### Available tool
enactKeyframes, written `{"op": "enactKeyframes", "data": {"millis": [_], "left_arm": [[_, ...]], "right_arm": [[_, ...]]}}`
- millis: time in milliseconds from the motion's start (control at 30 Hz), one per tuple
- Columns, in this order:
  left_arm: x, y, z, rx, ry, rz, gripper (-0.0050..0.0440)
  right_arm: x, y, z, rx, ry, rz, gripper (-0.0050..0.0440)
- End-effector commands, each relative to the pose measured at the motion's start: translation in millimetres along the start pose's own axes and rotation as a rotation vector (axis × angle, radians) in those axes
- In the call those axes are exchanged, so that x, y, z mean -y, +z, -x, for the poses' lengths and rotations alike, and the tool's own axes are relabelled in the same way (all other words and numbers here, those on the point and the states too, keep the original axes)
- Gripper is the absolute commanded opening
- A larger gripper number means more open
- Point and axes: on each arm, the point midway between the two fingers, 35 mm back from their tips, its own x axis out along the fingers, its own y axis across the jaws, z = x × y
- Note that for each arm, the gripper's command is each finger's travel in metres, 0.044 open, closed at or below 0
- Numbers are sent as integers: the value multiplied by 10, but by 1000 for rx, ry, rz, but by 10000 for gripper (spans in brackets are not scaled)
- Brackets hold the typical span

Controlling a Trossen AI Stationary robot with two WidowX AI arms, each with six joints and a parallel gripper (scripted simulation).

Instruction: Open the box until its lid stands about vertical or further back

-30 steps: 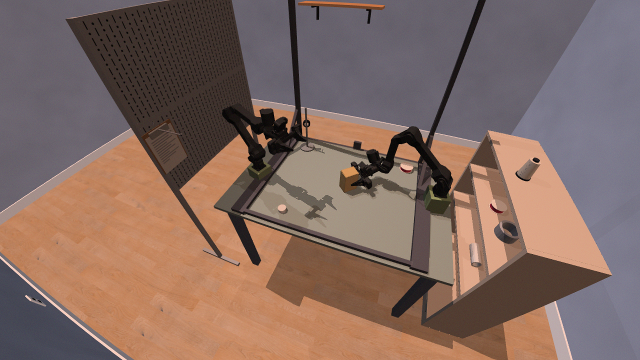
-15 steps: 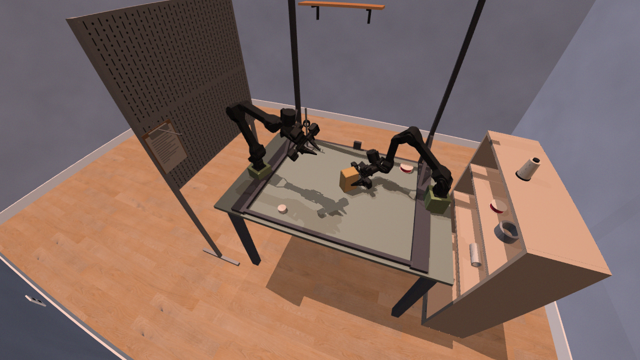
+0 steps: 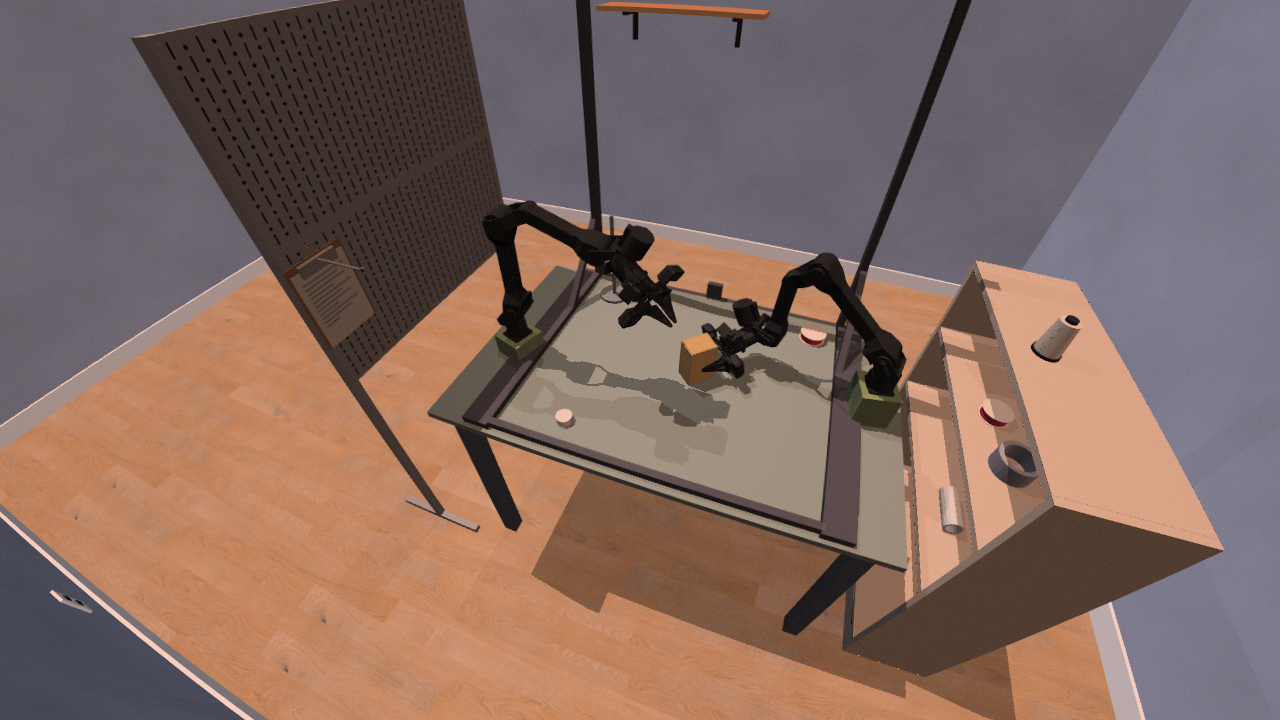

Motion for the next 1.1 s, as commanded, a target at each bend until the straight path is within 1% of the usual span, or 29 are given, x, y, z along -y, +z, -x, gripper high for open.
{"op": "enactKeyframes", "data": {"millis": [0, 167, 333, 400, 533, 700, 833, 1067], "left_arm": [[51, 108, -1, 14, -10, 21, 294], [51, 108, -1, 14, -10, 21, 294], [51, 108, -1, 14, -10, 21, 294], [51, 108, -1, 14, -10, 21, 294], [51, 108, -1, 14, -10, 21, 294], [51, 108, -1, 14, -10, 21, 294], [51, 108, -1, 14, -10, 21, 294], [51, 108, -1, 14, -10, 21, 294]], "right_arm": [[-85, -307, -148, 20, -55, -154, 50], [-56, -669, -306, 64, -117, -307, 50], [-3, -1042, -424, 124, -154, -451, 50], [-3, -1042, -424, 124, -154, -451, 50], [71, -1411, -502, 192, -164, -595, 50], [152, -1727, -541, 250, -152, -697, 50], [182, -1831, -548, 269, -144, -728, 50], [191, -1840, -553, 269, -144, -729, 50]]}}
